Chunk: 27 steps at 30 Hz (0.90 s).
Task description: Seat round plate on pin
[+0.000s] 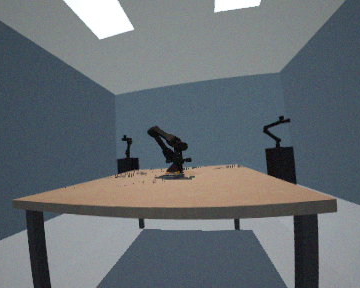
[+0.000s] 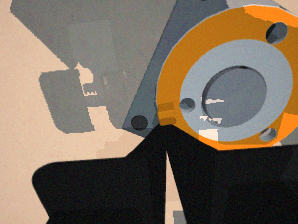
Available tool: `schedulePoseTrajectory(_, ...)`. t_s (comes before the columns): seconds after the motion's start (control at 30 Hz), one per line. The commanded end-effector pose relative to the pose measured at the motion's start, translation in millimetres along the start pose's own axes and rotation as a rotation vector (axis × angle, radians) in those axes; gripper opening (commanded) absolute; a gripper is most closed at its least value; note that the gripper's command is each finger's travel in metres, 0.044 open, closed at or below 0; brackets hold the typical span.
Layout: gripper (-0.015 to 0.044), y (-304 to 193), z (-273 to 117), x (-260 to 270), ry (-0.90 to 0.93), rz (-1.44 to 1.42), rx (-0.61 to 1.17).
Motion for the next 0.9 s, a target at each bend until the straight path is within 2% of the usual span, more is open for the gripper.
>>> schedulePoseTrajectory(0.0,0.0,7,-2,0,0.0,0.003,-0.011)
schedulePoseTrajectory(0.87,0.0,20,-2,0,0.0,0.003,-0.011)
Point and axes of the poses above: the point midway between the two fingers, 35 mm back from their tips, its own z axis out along the fingers, its own x axis across the jaws, y = z × x, the point moved 3 cm from there along -z, back along the fingers, and after that the axes turned 8 degrees about -z, right-handed, at the moved point
